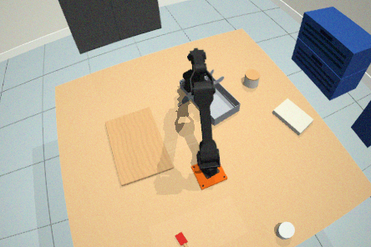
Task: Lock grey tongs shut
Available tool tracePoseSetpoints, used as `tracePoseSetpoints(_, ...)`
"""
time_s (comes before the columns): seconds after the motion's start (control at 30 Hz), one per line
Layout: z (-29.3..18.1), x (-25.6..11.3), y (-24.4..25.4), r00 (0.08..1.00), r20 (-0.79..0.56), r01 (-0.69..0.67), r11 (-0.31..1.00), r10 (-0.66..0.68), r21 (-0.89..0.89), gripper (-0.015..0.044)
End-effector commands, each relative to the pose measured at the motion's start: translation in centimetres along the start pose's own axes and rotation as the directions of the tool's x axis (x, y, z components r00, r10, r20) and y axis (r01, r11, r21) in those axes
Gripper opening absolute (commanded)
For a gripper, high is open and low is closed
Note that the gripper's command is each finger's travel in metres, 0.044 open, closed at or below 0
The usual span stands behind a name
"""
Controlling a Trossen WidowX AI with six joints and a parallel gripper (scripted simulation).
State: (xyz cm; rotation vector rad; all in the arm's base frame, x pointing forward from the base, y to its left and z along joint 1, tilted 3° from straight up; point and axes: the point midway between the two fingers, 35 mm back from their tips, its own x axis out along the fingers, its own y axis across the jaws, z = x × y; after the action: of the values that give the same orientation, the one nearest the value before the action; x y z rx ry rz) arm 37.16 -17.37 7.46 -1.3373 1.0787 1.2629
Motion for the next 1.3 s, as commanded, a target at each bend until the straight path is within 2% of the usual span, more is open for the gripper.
tracePoseSetpoints(0.0, 0.0, 0.0, 0.0, 1.000, 0.000, 0.000, 1.000, 0.000, 0.000, 0.0208)
tracePoseSetpoints(0.97, 0.0, 0.0, 0.0, 1.000, 0.000, 0.000, 1.000, 0.000, 0.000, 0.0015)
tracePoseSetpoints(1.17, 0.0, -0.2, 0.0, 1.000, -0.001, 0.001, 1.000, -0.001, 0.000, -0.0143)
tracePoseSetpoints(1.27, -0.2, -2.1, -0.3, 1.000, -0.004, 0.006, 1.000, -0.006, 0.001, -0.0150)
